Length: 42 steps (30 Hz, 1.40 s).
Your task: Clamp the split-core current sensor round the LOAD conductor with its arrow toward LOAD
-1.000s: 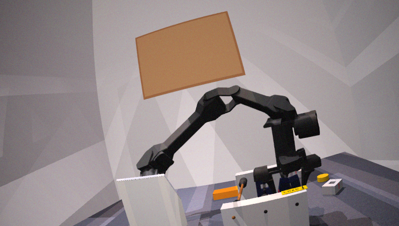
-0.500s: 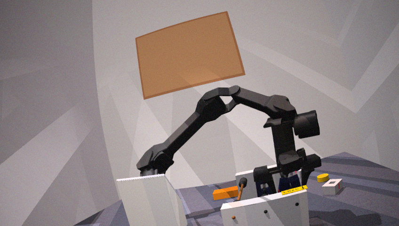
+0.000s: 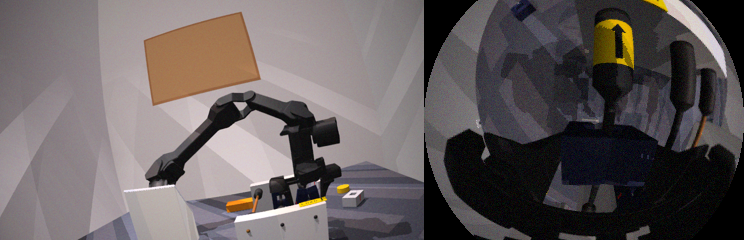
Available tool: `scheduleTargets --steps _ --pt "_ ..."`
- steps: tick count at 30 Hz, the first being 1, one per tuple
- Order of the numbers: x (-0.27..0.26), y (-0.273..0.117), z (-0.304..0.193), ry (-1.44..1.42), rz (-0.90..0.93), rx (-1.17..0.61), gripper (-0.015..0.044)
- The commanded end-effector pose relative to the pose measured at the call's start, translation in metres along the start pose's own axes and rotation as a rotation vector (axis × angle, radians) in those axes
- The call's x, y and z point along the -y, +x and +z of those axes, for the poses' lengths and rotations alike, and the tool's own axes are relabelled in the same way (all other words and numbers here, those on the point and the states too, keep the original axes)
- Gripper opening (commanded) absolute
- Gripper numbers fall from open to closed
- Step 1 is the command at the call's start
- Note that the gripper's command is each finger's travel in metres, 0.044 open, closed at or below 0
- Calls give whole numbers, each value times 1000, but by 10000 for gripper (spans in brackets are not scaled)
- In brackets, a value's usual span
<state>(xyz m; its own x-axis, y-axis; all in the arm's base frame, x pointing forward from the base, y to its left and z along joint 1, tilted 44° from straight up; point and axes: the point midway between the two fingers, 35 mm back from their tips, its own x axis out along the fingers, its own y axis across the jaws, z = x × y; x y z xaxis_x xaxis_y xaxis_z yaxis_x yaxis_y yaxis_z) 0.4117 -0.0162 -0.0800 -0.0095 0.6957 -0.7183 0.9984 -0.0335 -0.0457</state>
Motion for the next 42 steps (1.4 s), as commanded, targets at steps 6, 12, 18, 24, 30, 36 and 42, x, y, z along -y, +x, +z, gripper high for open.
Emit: scheduleTargets --steps 6,12,18,24,30,36,42 --pt "-1 -7 8 7 15 14 0" --pt "-1 -7 8 7 15 14 0" --pt "-1 -7 8 7 15 14 0" --pt "-1 -7 8 7 15 14 0" --pt "0 0 0 0 0 0 0" --pt "0 0 0 0 0 0 0" --pt "0 0 0 0 0 0 0"
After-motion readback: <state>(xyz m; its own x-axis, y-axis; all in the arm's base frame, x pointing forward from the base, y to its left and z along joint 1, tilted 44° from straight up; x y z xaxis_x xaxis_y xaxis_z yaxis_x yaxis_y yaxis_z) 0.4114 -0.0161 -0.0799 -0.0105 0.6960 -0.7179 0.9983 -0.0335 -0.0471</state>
